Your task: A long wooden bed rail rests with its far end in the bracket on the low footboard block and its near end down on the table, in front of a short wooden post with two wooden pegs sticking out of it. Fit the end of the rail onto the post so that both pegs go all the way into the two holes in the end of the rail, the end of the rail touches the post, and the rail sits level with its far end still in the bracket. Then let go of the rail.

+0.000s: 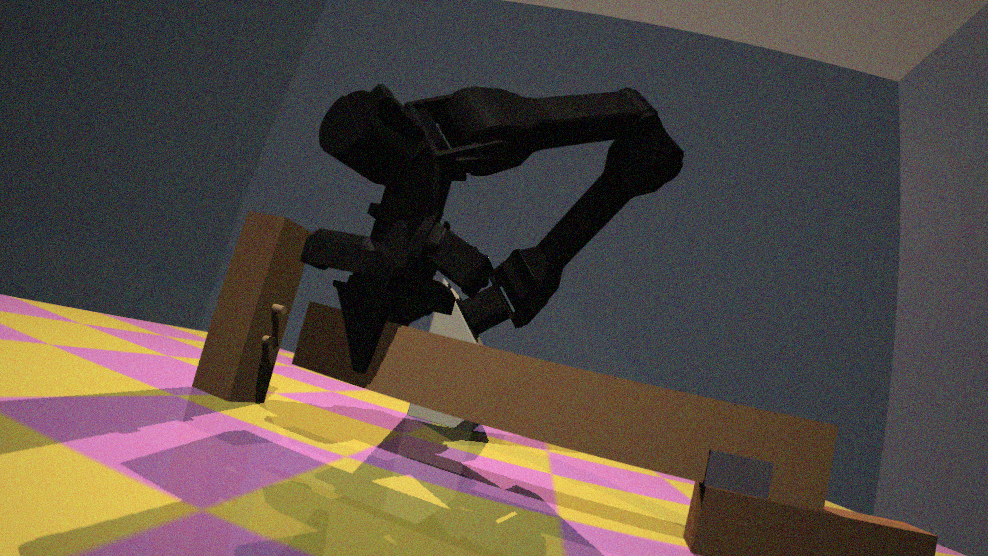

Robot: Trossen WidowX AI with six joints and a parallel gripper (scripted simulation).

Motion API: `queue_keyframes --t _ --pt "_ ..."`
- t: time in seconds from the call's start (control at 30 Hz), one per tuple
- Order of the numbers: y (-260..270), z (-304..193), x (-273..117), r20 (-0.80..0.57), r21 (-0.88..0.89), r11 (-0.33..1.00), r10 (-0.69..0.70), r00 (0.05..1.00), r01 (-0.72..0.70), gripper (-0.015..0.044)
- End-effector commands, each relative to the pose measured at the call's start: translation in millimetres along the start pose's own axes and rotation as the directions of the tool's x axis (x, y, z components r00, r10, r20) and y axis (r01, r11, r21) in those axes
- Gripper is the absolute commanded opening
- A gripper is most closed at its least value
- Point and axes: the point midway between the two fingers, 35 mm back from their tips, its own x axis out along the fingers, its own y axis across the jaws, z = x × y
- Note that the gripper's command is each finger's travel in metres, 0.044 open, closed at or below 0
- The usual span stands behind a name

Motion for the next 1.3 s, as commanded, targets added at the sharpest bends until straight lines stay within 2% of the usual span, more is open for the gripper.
queue_keyframes --t 0.0,1.27 --pt "-2.7 0.5 -6.3 0.003 -0.002 1.0 -0.016 1.0 0.016 0.0" --pt "-1.0 0.5 -3.4 0.004 -0.002 1.0 -0.016 1.0 0.016 0.0"
